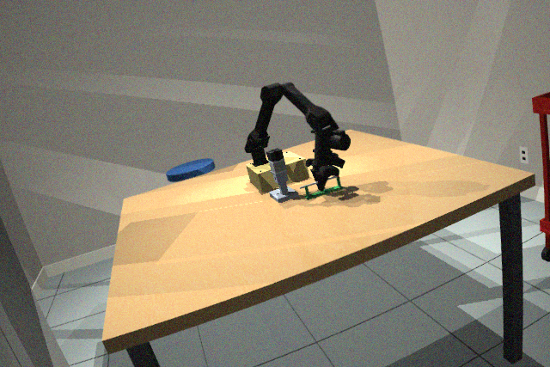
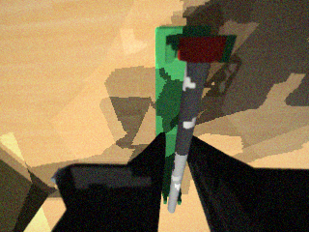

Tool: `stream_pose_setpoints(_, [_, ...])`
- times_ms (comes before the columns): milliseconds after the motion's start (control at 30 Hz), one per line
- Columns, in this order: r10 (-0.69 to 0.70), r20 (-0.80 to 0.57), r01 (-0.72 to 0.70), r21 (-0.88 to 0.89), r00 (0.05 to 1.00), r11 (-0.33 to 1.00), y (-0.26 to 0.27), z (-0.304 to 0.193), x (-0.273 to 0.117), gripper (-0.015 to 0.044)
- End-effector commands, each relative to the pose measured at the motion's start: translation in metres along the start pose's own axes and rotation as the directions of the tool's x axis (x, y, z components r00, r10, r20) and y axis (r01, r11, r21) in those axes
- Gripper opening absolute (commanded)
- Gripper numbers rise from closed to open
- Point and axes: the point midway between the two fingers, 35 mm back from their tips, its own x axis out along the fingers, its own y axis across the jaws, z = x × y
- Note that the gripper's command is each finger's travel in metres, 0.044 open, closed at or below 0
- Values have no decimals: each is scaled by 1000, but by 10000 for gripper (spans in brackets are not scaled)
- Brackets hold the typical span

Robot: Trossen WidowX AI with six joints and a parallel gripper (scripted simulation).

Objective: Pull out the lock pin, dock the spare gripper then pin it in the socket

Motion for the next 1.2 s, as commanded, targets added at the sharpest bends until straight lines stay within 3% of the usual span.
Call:
stream_pose_setpoints(0, [2,5,-2,3,1000,1000,0,1,1,0])
stream_pose_setpoints(367, [2,5,-2,3,1000,1000,0,0,-3,0])
stream_pose_setpoints(933, [2,5,-2,3,1000,1000,0,-17,-66,0])
stream_pose_setpoints(1167, [6,-2,-6,0,1000,1000,0,-16,-60,0])
